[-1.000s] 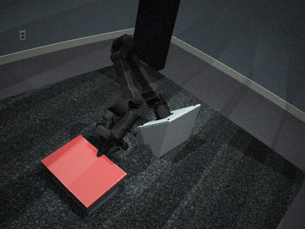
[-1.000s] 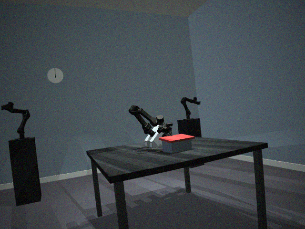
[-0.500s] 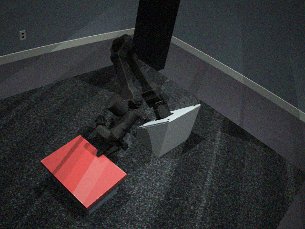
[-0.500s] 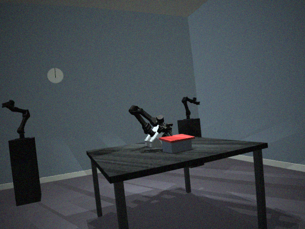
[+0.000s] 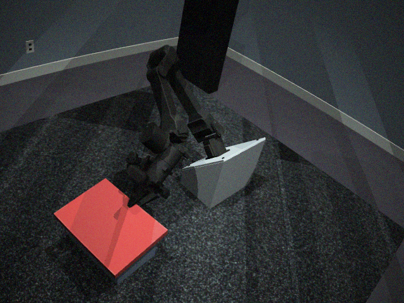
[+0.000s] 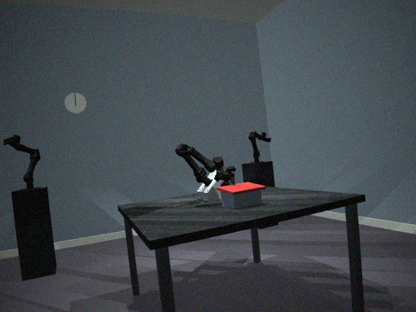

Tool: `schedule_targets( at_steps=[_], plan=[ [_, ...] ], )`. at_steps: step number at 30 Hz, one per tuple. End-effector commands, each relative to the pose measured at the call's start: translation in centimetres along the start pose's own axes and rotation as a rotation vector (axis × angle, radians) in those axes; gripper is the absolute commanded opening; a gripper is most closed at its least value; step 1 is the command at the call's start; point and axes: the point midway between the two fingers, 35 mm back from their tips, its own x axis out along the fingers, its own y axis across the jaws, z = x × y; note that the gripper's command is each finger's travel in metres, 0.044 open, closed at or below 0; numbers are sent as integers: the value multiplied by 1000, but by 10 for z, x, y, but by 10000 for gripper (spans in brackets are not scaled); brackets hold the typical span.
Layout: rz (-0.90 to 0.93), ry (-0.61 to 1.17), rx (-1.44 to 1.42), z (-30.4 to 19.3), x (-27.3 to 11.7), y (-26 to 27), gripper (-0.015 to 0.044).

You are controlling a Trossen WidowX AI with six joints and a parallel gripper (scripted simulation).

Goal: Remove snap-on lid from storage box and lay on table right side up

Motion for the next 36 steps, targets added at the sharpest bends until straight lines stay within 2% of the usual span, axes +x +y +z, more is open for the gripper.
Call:
schedule_targets(
  at_steps=[1, 36],
  plan=[
    [1, 0, 1, 0, -3, 4, 0],
    [1, 1, 3, 0, -22, 48, 0]
  ],
)
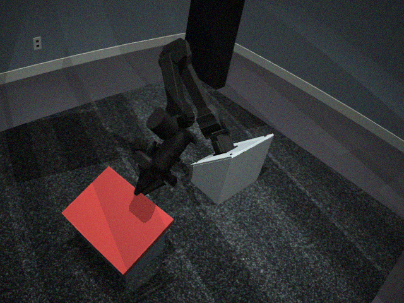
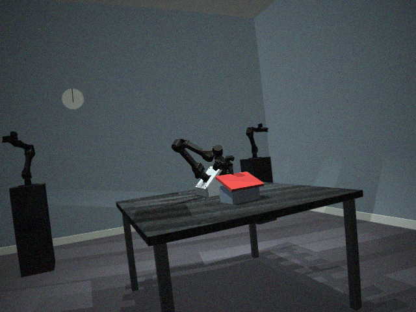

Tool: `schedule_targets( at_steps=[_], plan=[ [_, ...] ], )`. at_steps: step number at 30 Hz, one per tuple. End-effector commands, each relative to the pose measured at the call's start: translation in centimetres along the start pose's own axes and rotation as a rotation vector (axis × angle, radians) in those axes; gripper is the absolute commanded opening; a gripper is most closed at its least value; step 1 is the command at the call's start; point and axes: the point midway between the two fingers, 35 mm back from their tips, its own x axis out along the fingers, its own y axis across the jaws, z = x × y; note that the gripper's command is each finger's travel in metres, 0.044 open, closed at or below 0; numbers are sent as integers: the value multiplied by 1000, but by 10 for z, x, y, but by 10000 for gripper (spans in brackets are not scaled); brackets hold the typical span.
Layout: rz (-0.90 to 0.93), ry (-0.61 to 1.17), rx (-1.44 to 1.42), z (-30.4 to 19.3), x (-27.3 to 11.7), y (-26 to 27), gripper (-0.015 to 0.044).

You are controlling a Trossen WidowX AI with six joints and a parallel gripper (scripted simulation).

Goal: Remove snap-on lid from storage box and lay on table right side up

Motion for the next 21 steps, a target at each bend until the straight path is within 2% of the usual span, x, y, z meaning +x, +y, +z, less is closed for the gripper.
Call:
schedule_targets(
  at_steps=[1, 21],
  plan=[
    [7, -1, 9, 1, -2, 9, 0],
    [7, -1, 9, 1, -18, 29, 0]
  ],
)
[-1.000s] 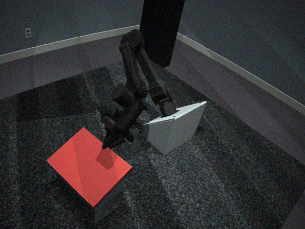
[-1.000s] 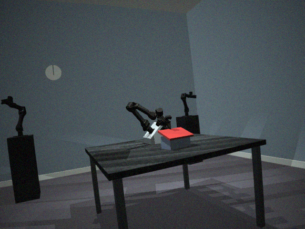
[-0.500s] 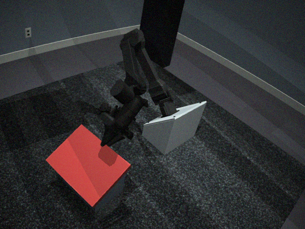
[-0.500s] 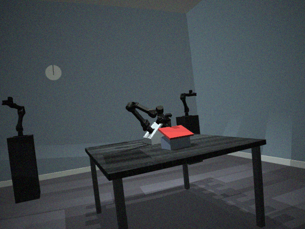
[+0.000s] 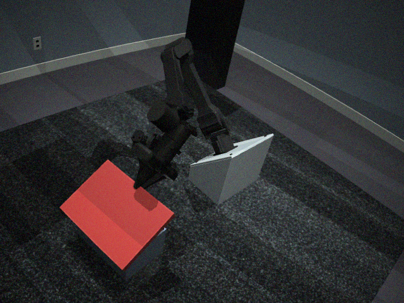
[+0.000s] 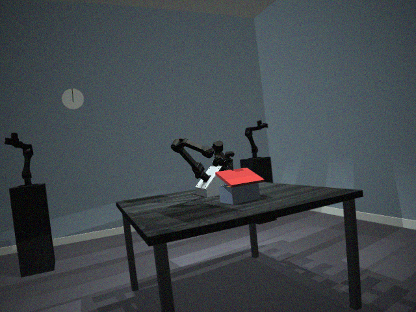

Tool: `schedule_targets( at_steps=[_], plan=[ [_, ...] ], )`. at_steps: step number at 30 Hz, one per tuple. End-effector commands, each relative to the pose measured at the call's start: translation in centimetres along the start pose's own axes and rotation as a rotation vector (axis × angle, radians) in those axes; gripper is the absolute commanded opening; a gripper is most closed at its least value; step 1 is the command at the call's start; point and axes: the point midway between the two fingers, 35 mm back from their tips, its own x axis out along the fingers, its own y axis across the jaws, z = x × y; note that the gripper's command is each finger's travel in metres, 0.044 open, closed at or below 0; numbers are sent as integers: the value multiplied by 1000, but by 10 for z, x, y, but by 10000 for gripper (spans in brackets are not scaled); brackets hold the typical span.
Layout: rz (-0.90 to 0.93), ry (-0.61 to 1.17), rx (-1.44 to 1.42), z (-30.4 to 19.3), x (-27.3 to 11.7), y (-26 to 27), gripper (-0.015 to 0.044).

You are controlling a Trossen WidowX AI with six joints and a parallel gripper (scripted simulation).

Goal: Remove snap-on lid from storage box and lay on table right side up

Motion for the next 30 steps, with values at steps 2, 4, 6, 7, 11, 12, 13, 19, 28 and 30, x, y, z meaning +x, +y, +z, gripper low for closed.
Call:
schedule_targets(
  at_steps=[2, 4, 6, 7, 11, 12, 13, 19, 28, 30],
  plan=[
    [8, -2, 10, 1, -5, 8, 0],
    [8, -1, 10, 1, -7, 10, 0],
    [8, -1, 10, 1, -9, 12, 0],
    [8, -1, 10, 1, -9, 13, 0],
    [8, -1, 10, 1, -13, 17, 0],
    [8, -1, 10, 1, -14, 18, 0],
    [8, -1, 10, 1, -15, 19, 0],
    [8, -1, 10, 1, -20, 25, 0],
    [7, 0, 10, 1, -27, 34, 0],
    [7, 0, 10, 1, -29, 36, 0]
  ],
)
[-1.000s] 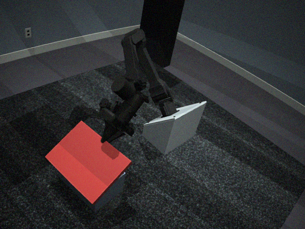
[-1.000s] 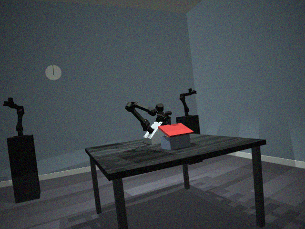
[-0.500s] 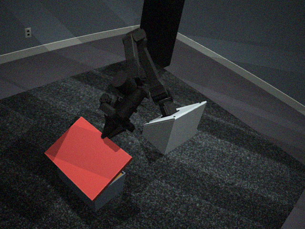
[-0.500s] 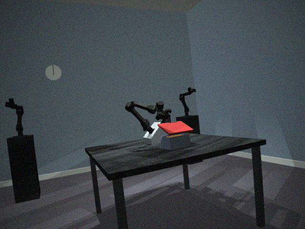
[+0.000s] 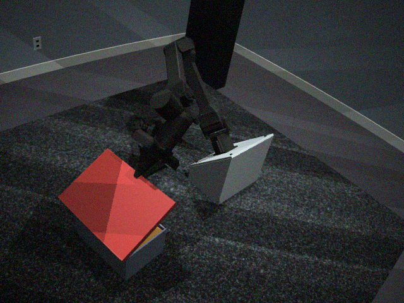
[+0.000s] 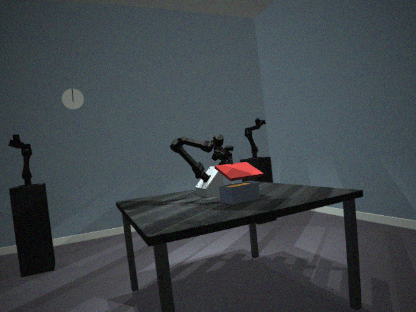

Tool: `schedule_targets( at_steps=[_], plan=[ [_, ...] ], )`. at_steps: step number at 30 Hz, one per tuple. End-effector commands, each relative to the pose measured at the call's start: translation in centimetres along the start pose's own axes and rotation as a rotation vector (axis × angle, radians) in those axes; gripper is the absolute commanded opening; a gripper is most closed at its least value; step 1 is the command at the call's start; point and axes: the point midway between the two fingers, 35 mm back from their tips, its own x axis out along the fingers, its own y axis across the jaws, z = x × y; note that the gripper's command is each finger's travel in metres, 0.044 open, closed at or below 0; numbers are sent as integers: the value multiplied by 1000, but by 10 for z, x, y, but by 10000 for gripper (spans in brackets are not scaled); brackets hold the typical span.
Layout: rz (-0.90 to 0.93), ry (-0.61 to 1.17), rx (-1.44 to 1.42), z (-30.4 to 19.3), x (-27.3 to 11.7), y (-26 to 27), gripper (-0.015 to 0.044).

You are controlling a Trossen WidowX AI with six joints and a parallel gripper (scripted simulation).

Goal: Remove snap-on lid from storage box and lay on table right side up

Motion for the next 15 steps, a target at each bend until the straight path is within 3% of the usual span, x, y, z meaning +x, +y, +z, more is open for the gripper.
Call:
schedule_targets(
  at_steps=[1, 15],
  plan=[
    [6, -1, 8, 0, -4, 7, 0],
    [6, -1, 8, -5, -10, 12, 0]
  ],
)
